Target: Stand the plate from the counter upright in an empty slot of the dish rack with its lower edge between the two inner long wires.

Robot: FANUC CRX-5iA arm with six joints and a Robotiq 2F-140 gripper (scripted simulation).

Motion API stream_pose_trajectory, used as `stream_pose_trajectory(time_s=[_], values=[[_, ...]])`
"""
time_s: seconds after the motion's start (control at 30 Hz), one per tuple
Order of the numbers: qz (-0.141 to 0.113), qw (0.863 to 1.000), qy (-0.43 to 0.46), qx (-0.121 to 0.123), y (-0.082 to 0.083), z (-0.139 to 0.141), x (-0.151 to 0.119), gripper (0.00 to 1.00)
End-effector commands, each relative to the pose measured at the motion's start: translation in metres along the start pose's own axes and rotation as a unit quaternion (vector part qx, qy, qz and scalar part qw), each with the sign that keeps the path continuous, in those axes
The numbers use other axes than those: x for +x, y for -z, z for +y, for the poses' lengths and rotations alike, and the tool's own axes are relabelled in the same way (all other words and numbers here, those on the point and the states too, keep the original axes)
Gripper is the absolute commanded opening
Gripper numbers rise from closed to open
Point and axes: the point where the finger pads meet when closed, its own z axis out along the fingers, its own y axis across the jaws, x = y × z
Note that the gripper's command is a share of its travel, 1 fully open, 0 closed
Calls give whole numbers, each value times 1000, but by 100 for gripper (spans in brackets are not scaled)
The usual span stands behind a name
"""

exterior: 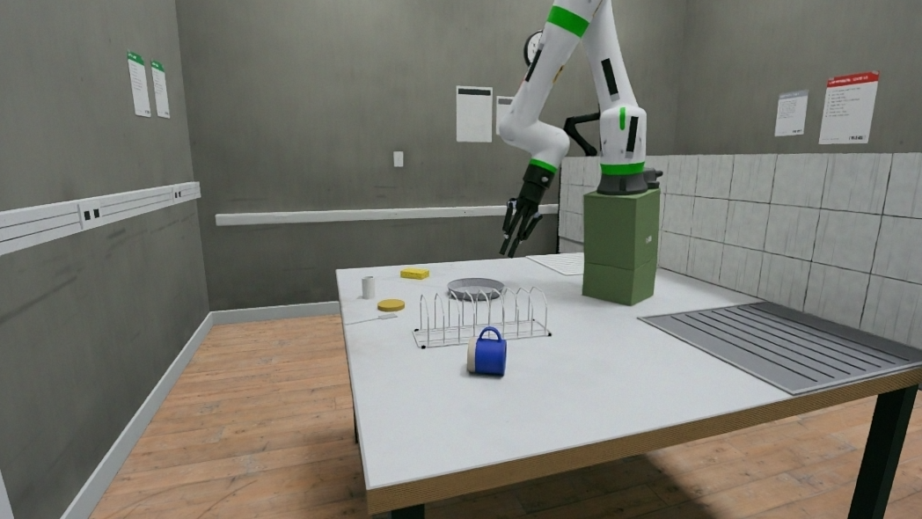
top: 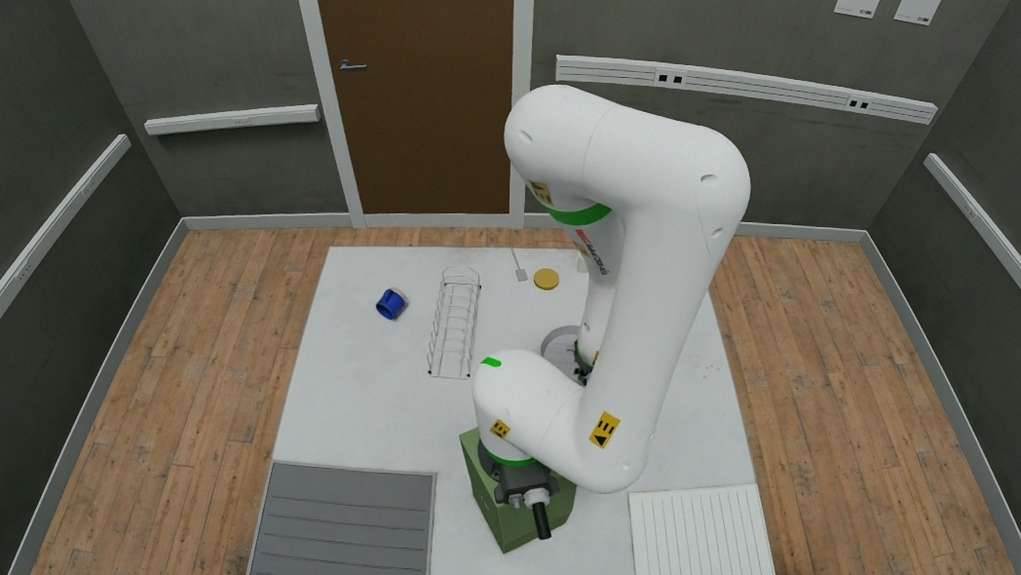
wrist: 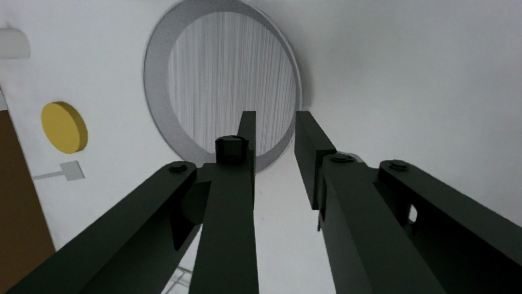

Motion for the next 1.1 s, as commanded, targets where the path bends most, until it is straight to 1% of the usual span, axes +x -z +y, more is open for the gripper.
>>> stream_pose_trajectory(time_s=[0.0, 0.6, 0.87, 1.07], values=[[0, 1000, 0, 0, 0, 0, 0, 24], [0, 1000, 0, 0, -2, 0, 0, 24], [0, 1000, 0, 0, -7, 3, 0, 24], [0, 1000, 0, 0, -17, 7, 0, 24]])
